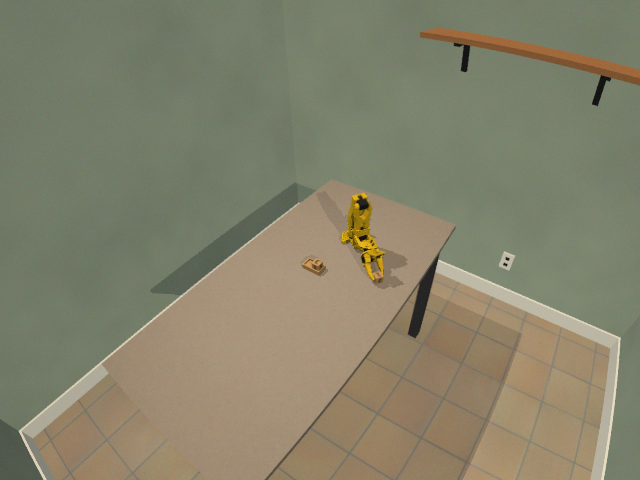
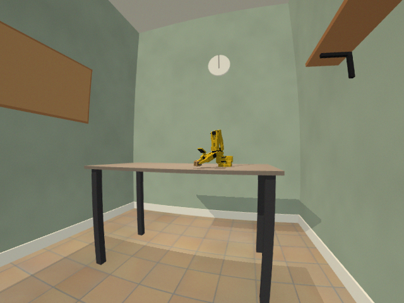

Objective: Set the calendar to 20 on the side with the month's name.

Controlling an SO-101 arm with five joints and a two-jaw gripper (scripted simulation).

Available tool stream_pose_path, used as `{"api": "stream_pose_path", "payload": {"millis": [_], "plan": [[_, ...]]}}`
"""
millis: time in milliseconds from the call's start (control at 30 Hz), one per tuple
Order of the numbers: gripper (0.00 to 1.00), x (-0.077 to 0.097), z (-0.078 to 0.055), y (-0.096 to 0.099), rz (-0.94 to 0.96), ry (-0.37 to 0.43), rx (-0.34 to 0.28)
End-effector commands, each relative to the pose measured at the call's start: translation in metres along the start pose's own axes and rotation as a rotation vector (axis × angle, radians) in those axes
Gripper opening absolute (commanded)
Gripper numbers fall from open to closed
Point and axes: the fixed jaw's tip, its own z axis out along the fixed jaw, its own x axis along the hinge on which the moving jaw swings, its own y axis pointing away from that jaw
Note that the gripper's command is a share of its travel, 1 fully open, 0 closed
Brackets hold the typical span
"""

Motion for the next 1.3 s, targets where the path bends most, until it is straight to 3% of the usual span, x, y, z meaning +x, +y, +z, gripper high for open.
{"api": "stream_pose_path", "payload": {"millis": [0, 1267], "plan": [[0.0, -0.0073, 0.0027, -0.0026, -0.005, -0.046, 0.011], [0.0, 0.0013, 0.0063, -0.0027, -0.005, -0.046, 0.011]]}}
